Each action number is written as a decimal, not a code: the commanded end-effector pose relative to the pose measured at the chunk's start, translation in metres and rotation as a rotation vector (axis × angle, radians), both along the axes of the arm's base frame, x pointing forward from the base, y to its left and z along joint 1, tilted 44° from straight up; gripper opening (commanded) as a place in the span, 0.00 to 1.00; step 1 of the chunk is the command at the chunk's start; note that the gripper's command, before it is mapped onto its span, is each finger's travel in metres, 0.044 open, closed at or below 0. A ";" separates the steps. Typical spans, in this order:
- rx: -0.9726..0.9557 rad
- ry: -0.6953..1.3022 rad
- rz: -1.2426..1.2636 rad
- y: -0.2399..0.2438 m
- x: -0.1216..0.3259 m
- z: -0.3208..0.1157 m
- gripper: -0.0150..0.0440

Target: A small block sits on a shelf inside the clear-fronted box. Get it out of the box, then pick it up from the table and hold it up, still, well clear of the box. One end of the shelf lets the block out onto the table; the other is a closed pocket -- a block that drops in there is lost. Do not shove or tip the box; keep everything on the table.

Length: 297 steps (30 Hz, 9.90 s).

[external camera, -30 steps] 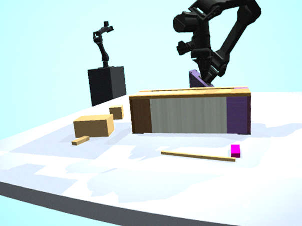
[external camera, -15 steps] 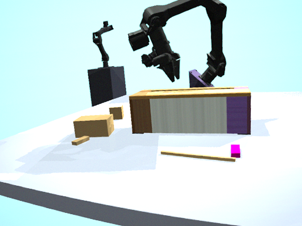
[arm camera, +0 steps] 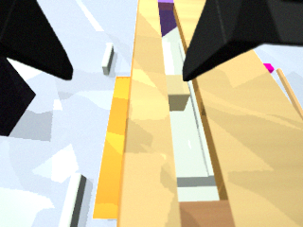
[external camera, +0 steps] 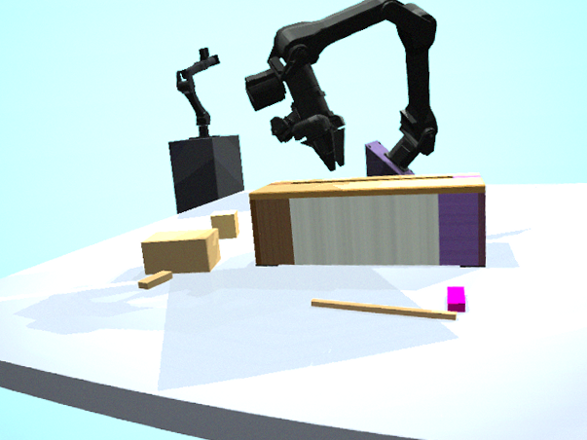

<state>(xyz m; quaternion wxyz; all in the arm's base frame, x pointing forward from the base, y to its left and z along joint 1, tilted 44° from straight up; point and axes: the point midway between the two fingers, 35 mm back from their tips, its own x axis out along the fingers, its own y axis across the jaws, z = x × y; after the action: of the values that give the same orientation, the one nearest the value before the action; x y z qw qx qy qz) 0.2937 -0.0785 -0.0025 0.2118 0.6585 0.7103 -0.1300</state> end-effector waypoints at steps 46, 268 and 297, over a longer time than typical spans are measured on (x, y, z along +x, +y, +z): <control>0.008 0.005 0.001 0.051 -0.003 -0.037 0.93; 0.017 0.009 0.001 0.174 -0.025 0.078 0.93; 0.017 0.009 0.001 0.182 -0.026 0.085 0.93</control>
<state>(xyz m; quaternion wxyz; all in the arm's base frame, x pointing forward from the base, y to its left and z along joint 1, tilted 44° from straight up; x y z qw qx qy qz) 0.2668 0.0957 0.0815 0.2012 0.6634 0.7075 -0.1369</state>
